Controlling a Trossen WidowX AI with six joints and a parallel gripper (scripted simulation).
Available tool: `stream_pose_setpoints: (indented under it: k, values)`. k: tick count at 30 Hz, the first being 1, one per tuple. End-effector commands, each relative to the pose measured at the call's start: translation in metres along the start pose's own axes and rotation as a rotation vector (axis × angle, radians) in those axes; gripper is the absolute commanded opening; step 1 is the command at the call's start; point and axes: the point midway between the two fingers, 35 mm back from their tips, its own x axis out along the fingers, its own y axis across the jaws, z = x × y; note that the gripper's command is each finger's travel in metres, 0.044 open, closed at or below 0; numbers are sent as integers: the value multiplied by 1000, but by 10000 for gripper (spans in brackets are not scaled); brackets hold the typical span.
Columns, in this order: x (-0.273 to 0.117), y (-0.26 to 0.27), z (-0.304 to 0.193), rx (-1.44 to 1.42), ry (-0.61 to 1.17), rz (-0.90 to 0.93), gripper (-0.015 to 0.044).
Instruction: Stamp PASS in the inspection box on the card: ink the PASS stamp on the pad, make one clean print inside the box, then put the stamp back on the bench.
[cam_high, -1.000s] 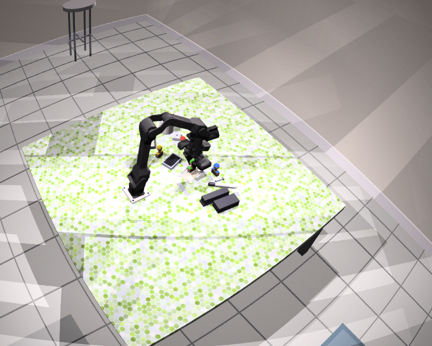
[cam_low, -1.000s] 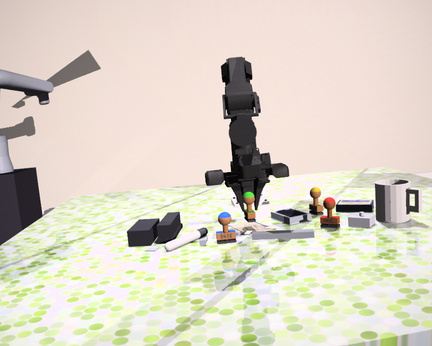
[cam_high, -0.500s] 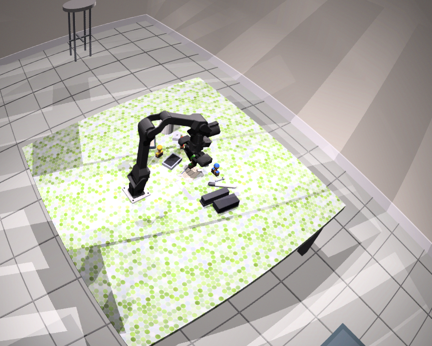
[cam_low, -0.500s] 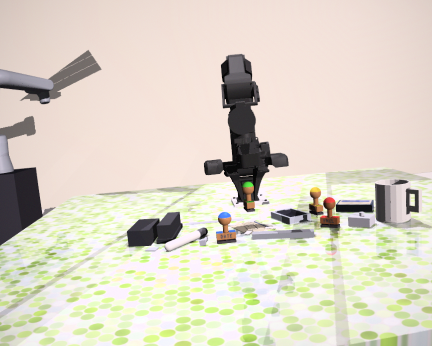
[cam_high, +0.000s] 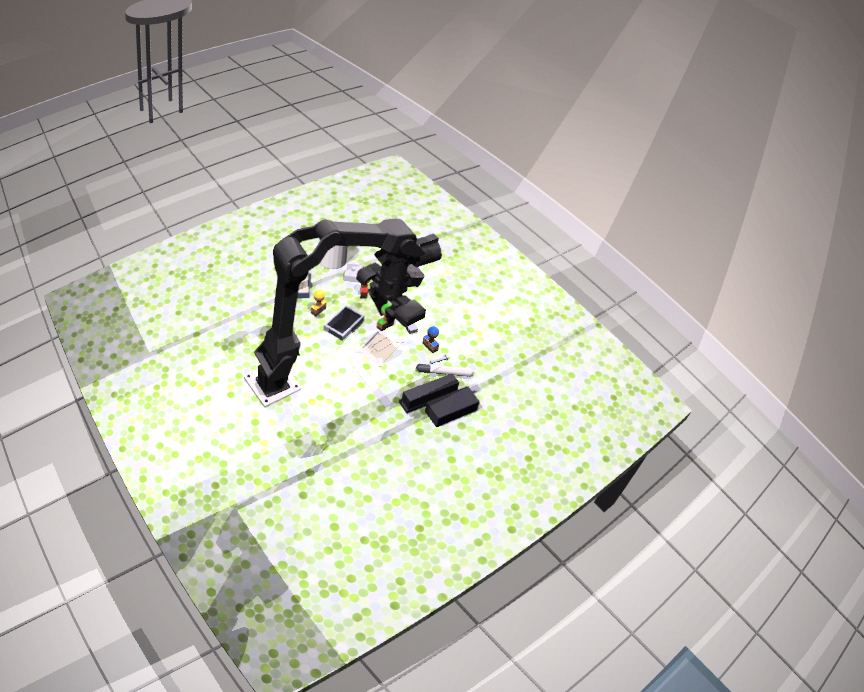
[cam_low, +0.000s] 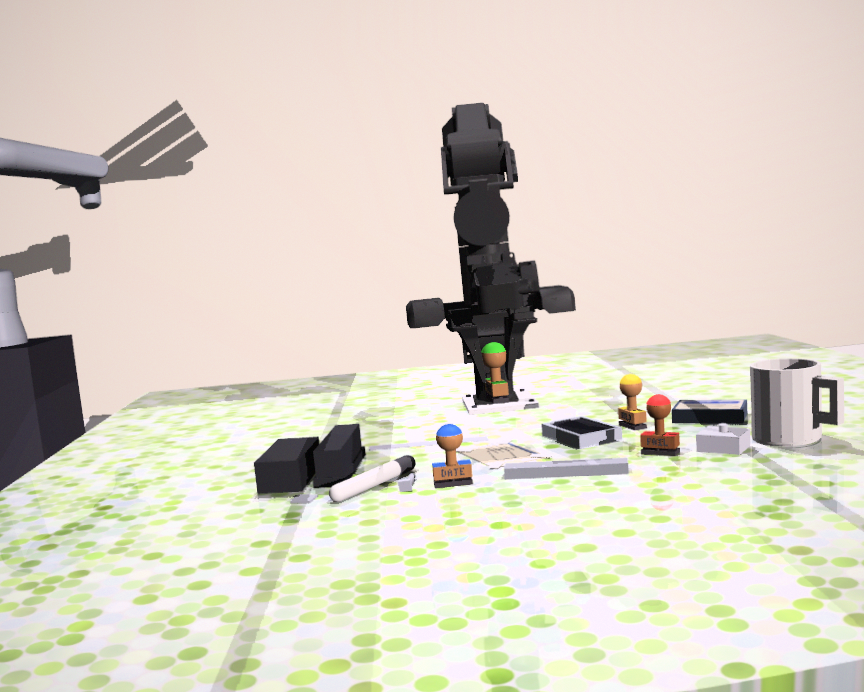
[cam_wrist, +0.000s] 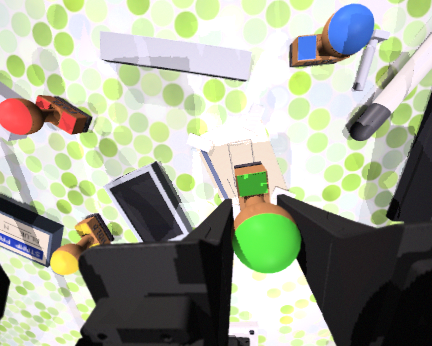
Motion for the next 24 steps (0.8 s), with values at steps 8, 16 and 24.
stream_pose_setpoints:
  k: [8, 16, 24]
  values:
    - [-5, -37, -5, -1, -4, 0, 0]
    - [-6, -76, -16, 0, -3, -3, 0]
    - [-5, -98, -25, 1, -3, -5, 0]
